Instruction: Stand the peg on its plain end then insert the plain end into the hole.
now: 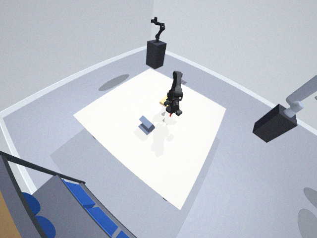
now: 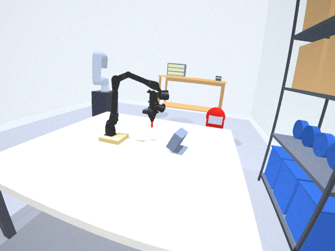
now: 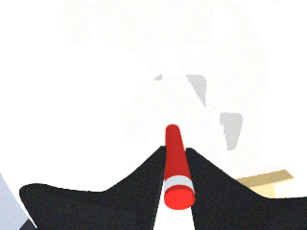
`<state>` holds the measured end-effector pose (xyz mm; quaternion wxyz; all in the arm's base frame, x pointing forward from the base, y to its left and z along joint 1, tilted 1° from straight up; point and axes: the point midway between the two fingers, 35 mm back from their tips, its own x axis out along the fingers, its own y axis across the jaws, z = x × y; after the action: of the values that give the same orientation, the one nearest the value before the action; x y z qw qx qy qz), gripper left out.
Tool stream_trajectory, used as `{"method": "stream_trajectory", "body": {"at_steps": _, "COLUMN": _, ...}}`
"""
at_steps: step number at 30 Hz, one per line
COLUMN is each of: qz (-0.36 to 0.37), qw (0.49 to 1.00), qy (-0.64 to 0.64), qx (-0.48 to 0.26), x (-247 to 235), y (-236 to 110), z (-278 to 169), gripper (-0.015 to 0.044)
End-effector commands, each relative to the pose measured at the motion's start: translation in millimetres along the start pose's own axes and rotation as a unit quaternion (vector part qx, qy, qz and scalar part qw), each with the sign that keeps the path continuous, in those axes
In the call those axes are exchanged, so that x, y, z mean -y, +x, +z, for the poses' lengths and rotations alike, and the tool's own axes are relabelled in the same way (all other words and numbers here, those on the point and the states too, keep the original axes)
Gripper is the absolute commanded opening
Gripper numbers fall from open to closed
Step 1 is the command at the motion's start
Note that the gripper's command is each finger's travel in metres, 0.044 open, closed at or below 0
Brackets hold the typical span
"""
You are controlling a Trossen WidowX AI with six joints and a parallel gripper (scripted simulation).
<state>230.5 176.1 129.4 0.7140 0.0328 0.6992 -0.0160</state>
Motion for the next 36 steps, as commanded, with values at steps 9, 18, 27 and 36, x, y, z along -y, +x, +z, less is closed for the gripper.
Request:
{"method": "stream_trajectory", "body": {"at_steps": 9, "qz": 0.008, "qw": 0.999, "qy": 0.02, "qx": 0.032, "x": 2.8, "y": 2.8, "z": 6.4, "gripper": 0.0}}
{"method": "stream_trajectory", "body": {"at_steps": 18, "qz": 0.015, "qw": 0.998, "qy": 0.037, "qx": 0.058, "x": 4.8, "y": 6.1, "z": 11.7, "gripper": 0.0}}
{"method": "stream_trajectory", "body": {"at_steps": 27, "qz": 0.023, "qw": 0.995, "qy": 0.055, "qx": 0.084, "x": 7.0, "y": 8.9, "z": 16.9, "gripper": 0.0}}
{"method": "stream_trajectory", "body": {"at_steps": 36, "qz": 0.031, "qw": 0.991, "qy": 0.074, "qx": 0.11, "x": 9.4, "y": 11.3, "z": 21.9, "gripper": 0.0}}
